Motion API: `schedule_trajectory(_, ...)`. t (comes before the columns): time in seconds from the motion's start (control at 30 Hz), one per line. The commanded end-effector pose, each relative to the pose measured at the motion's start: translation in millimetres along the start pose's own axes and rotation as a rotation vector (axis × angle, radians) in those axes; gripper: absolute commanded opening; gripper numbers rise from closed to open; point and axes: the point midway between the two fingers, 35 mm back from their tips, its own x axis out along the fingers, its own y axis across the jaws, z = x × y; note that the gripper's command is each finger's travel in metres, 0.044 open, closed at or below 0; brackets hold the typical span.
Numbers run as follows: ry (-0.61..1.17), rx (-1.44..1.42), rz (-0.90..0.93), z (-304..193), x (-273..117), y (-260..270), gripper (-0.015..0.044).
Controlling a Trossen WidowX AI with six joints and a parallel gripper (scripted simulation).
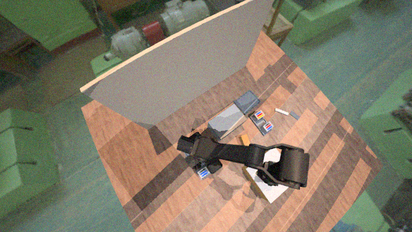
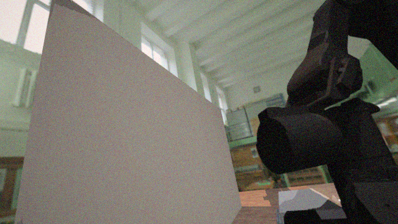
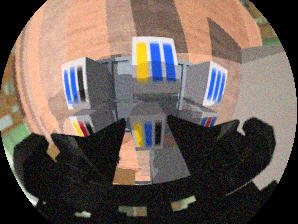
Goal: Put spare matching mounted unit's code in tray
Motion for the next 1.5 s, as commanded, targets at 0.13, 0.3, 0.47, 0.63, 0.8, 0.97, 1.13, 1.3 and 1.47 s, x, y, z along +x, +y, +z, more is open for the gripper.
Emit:
schedule_trajectory(0.13,0.006,-0.004,0.004,-1.3,4.9,1.2,0.0300)
schedule_trajectory(0.3,0.006,-0.004,0.004,-1.3,4.9,1.2,0.0300)
schedule_trajectory(0.47,0.003,0.000,0.004,-0.8,3.6,1.2,0.0169)
schedule_trajectory(0.63,0.003,0.000,0.004,-0.8,3.6,1.2,0.0116)
schedule_trajectory(0.8,0.003,0.000,0.004,-0.8,3.6,1.2,0.0024)
schedule_trajectory(0.97,0.003,0.000,0.004,-0.8,3.6,1.2,0.0000)
schedule_trajectory(1.13,0.003,0.000,0.004,-0.4,-1.3,0.6,0.0000)
schedule_trajectory(1.3,0.004,-0.002,0.004,1.2,-39.2,-1.7,0.0000)
schedule_trajectory(1.47,0.006,-0.004,0.004,-0.3,-74.2,0.3,0.0000)
